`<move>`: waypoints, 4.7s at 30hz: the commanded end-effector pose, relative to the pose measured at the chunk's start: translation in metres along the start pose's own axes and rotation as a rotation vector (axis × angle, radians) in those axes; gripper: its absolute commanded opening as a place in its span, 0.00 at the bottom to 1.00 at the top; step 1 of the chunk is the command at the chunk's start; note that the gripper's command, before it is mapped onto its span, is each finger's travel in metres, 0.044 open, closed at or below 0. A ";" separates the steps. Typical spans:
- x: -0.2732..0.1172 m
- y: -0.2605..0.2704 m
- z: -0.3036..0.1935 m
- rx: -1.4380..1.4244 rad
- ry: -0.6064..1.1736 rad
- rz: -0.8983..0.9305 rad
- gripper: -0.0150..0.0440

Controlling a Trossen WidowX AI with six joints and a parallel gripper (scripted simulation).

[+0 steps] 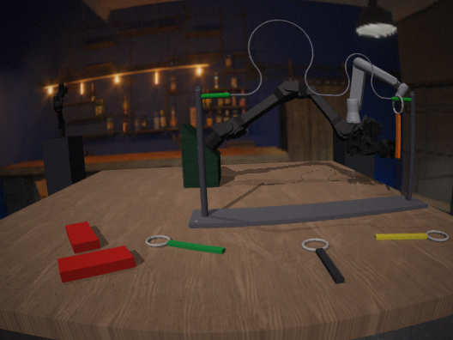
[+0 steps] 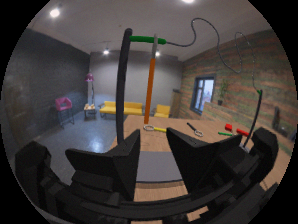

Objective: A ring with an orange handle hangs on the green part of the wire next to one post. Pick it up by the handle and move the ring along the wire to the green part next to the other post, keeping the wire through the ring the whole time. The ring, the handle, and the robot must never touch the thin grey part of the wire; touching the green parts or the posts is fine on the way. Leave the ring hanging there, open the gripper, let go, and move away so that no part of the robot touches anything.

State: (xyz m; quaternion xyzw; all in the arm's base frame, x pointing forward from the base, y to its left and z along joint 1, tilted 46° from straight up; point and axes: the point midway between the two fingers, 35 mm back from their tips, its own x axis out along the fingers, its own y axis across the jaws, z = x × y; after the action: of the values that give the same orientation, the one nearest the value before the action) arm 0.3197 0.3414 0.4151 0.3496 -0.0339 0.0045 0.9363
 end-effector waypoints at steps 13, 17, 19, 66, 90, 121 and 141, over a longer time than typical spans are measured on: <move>-0.010 0.012 -0.022 0.126 0.001 -0.031 0.53; 0.016 0.008 0.006 0.123 -0.001 -0.029 0.53; 0.017 0.007 0.007 0.123 -0.001 -0.029 0.53; 0.086 0.007 0.008 0.120 -0.006 -0.025 0.53; 0.090 0.006 0.008 0.120 -0.006 -0.024 0.53; 0.090 0.003 0.025 0.119 -0.013 -0.015 0.00; 0.090 0.003 0.025 0.119 -0.013 -0.015 0.00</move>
State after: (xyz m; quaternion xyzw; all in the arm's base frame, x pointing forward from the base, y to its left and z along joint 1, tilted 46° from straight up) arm 0.4077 0.3255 0.4415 0.4067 -0.0376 -0.0045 0.9128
